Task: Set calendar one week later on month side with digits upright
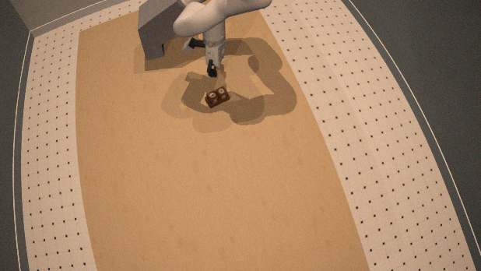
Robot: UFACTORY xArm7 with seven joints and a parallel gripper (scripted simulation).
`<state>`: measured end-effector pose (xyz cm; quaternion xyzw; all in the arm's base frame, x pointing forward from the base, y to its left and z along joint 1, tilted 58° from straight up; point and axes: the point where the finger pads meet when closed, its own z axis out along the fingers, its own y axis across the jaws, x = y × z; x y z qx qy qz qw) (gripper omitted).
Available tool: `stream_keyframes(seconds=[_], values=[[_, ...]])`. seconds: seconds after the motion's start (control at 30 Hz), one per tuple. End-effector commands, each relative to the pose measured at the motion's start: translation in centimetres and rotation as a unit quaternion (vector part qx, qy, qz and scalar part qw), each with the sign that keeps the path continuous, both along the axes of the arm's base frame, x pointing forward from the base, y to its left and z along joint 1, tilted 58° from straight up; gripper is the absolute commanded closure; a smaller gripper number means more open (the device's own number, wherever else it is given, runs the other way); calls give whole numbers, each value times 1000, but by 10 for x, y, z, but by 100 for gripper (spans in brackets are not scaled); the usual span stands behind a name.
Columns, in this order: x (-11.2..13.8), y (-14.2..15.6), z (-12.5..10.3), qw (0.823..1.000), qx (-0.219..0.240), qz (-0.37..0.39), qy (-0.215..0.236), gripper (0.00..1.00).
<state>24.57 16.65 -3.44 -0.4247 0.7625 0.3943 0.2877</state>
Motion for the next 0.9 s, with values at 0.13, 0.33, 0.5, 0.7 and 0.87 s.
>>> stream_keyframes(seconds=[0.13,0.33,0.5,0.7,0.87], values=[[3,-10,5,1000,0,0,0,0],[18,-13,6,1000,0,0,0,0],[24,-15,6,1000,0,0,0,0],[43,-19,7,1000,0,0,0,0],[49,-20,7,1000,0,0,0,0]])
